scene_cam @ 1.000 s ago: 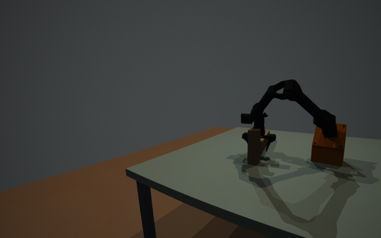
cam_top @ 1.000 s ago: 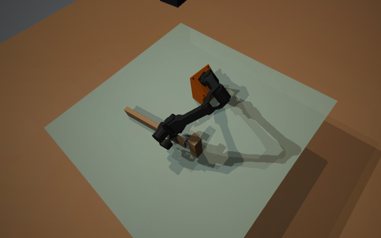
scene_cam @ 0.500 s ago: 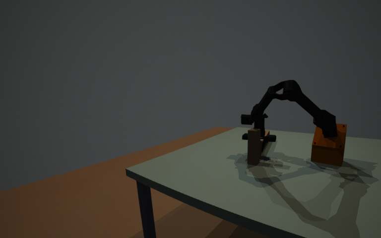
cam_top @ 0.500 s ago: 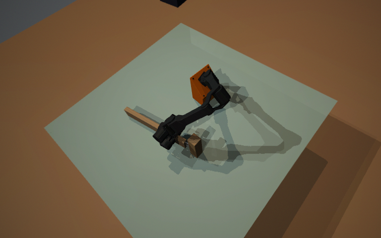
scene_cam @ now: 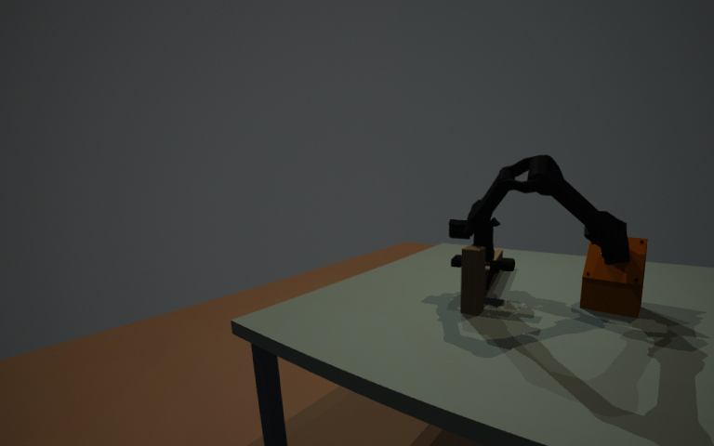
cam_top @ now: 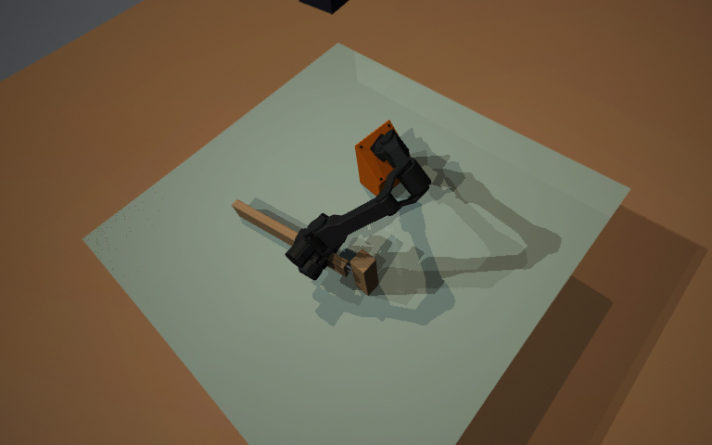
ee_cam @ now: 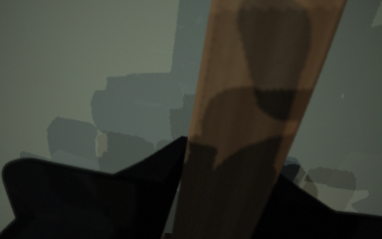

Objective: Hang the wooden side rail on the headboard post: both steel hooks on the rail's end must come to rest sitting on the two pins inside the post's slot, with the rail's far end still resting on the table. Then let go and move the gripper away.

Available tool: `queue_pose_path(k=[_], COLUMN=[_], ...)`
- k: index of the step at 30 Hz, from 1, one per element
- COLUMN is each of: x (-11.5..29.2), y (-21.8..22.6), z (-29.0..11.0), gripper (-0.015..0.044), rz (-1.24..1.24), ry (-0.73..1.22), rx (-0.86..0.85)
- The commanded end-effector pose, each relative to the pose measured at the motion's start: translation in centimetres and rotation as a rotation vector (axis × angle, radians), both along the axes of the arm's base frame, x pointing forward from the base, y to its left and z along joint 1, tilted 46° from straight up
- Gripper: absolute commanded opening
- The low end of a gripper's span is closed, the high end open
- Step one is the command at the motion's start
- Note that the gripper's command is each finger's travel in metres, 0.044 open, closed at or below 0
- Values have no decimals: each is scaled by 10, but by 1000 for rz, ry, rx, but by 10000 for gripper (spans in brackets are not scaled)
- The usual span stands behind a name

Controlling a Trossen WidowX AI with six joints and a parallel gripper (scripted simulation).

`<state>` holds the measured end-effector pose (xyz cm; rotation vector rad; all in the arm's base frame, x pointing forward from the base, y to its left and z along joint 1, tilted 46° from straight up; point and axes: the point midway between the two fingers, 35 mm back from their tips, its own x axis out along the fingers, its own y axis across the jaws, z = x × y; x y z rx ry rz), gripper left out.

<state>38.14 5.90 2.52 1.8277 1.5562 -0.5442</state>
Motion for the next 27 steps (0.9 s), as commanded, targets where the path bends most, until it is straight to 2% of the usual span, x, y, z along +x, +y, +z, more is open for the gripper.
queue_pose_path(k=[1,27], x=[-1,-14], y=[0,2], z=[-1,-2], gripper=[0,0], rz=[-7,-142], ry=[6,142], rx=[-2,38])
